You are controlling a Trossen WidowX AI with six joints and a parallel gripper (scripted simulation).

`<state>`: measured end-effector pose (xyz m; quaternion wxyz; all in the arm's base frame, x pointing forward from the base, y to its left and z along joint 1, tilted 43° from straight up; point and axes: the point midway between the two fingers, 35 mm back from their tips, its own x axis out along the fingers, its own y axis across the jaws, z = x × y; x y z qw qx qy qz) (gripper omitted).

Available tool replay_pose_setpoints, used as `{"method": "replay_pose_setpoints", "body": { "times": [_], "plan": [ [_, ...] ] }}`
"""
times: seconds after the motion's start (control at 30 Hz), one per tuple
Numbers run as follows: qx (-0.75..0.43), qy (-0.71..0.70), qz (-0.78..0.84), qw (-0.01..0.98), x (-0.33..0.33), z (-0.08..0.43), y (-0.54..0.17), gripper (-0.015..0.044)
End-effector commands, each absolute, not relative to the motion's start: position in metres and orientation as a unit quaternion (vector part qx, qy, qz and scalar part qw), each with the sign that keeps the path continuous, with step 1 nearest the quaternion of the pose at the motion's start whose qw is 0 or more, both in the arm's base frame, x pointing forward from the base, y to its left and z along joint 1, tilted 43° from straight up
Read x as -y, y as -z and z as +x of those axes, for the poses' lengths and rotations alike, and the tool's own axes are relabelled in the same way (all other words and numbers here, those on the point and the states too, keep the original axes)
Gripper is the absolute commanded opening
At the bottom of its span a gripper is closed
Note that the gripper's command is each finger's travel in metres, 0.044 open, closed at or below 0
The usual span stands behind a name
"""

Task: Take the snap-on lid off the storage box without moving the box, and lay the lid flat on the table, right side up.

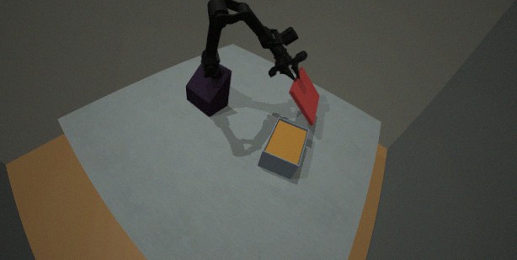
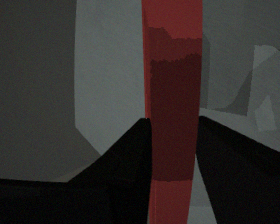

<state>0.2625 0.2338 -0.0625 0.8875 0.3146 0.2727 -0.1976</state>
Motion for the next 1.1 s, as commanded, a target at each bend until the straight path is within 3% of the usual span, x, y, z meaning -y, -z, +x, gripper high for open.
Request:
{"method": "replay_pose_setpoints", "body": {
  "times": [0.0,1.07],
  "plan": [
    [-0.269,0.194,0.321,0.887,-0.242,0.26,0.064,0.0],
    [-0.271,0.193,0.323,0.886,-0.284,0.23,0.104,0.0]
  ]
}}
